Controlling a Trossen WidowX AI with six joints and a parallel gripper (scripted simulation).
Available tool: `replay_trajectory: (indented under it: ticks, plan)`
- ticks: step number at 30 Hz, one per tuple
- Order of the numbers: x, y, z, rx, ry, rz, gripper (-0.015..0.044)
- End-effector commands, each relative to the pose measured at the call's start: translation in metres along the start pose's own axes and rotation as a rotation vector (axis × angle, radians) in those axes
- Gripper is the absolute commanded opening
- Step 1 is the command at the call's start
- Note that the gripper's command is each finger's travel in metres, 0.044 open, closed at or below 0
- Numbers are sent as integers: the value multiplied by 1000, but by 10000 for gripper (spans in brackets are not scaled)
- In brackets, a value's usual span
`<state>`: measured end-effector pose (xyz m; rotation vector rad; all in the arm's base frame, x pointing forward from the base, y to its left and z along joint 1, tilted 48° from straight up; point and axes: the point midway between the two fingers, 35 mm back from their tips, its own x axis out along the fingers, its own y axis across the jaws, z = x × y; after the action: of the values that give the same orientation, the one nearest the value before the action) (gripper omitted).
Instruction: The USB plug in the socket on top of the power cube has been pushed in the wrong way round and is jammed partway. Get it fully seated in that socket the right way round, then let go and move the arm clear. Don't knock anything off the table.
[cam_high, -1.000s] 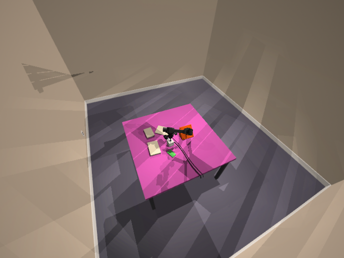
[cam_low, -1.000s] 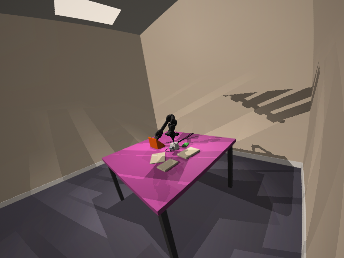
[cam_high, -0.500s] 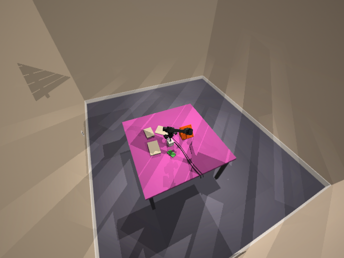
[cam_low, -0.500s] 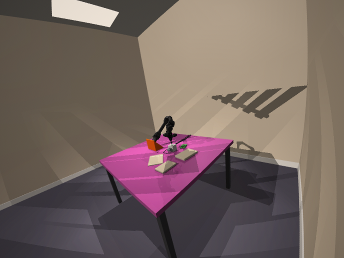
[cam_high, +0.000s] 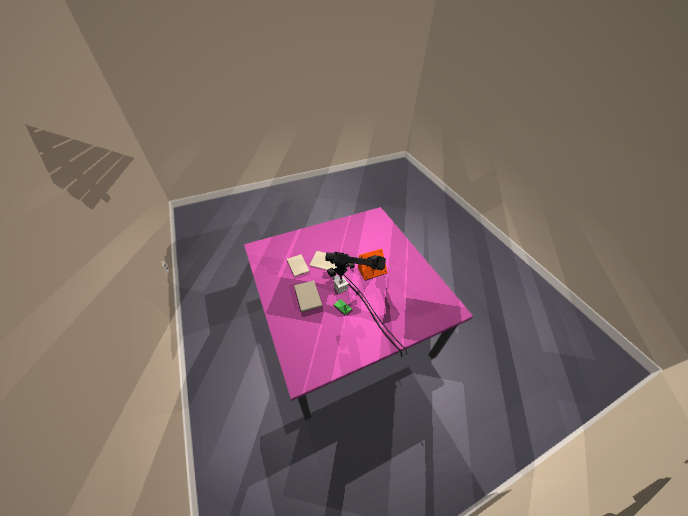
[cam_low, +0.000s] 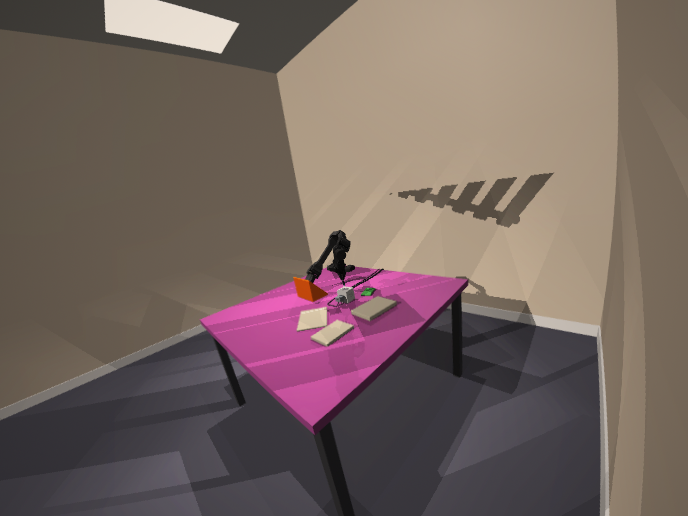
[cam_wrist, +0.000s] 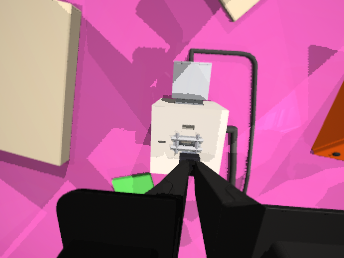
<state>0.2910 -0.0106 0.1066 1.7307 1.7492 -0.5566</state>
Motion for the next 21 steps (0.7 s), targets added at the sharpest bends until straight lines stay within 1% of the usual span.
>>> replay_trajectory:
  ticks: [1, 21]
  plan:
    - [0, 0, 0, -28, -1, -2, 0]
    - [1, 0, 0, -533, 1, -2, 0]
